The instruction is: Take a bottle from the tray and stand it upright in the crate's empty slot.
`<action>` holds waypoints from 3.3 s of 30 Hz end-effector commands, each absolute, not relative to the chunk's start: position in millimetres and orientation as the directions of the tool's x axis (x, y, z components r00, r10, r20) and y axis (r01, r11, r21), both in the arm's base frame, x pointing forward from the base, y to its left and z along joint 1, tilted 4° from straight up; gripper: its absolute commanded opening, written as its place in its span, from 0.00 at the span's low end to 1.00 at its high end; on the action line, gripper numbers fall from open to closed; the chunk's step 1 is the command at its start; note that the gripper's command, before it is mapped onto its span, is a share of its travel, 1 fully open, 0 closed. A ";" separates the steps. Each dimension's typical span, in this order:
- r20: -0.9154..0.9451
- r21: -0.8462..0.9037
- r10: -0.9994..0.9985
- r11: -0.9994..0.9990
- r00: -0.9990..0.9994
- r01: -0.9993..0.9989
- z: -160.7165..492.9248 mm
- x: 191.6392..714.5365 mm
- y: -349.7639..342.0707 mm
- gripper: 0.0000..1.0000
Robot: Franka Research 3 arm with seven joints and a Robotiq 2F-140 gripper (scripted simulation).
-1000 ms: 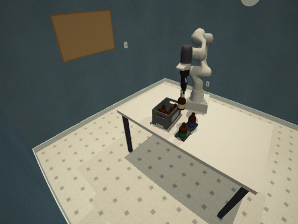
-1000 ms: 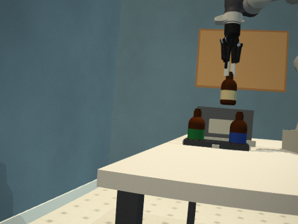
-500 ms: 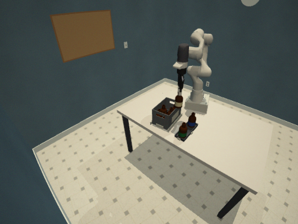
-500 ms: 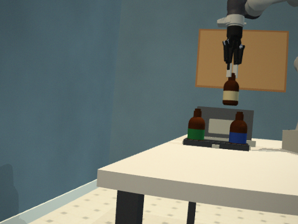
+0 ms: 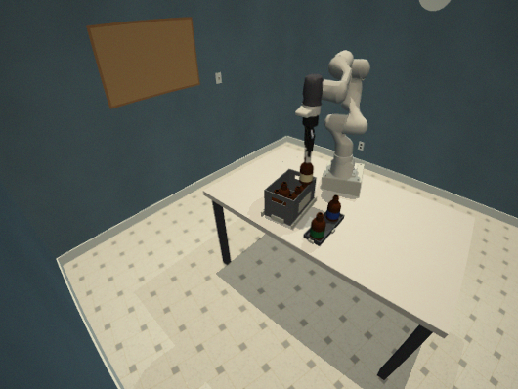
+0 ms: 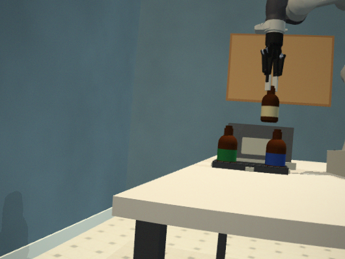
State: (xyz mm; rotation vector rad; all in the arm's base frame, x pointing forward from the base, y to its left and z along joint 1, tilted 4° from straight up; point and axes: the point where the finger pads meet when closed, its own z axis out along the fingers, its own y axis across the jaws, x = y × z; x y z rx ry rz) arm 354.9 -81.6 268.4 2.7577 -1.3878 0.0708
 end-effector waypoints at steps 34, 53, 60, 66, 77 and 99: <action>0.067 0.035 -0.783 -0.618 0.619 -0.785 273.2 321.9 -149.3 0.00; 0.067 0.035 -0.783 -0.618 0.619 -0.785 274.6 312.3 -169.4 0.00; 0.067 0.035 -0.783 -0.618 0.619 -0.785 275.0 308.9 -176.4 0.00; 0.067 0.035 -0.783 -0.618 0.619 -0.785 275.4 306.6 -181.2 0.00; 0.067 0.035 -0.783 -0.618 0.619 -0.785 275.7 304.1 -186.5 0.00; 0.067 0.035 -0.783 -0.618 0.619 -0.785 276.1 301.7 -191.4 0.00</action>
